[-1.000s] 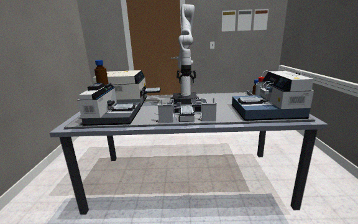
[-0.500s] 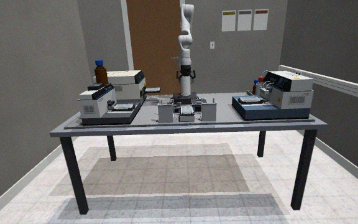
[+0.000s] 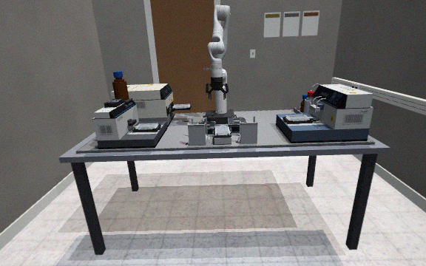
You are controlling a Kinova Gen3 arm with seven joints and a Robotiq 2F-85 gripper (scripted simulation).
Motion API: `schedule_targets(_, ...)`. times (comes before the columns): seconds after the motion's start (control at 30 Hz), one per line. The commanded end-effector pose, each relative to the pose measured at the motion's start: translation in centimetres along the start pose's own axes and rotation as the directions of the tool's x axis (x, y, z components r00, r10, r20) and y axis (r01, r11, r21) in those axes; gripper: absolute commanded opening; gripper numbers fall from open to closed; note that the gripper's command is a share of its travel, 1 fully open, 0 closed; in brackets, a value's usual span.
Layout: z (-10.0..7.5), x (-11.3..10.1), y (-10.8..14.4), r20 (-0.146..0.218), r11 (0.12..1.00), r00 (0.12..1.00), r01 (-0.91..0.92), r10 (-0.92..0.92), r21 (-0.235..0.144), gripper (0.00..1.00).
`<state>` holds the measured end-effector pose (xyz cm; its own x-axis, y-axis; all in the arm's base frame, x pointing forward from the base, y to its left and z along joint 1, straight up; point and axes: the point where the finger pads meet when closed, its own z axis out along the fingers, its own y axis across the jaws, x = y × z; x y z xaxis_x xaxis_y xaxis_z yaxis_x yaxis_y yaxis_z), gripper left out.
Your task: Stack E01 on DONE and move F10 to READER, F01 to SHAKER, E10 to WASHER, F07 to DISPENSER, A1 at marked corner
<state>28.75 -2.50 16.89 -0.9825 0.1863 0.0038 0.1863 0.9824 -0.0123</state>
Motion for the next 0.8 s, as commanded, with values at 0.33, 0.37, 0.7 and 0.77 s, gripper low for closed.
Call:
schedule_targets(0.33,-0.1,0.8,-3.6,0.008,0.989,0.989,-0.145,0.145,-0.010,1.00)
schedule_targets(0.37,-0.1,0.9,-4.0,0.008,0.983,0.983,-0.181,0.181,-0.007,1.00)
schedule_targets(0.7,-0.1,1.9,-7.3,0.006,0.980,0.980,-0.199,0.199,-0.005,1.00)
schedule_targets(0.77,-0.1,1.9,-7.6,0.006,0.980,0.980,-0.199,0.199,-0.006,1.00)
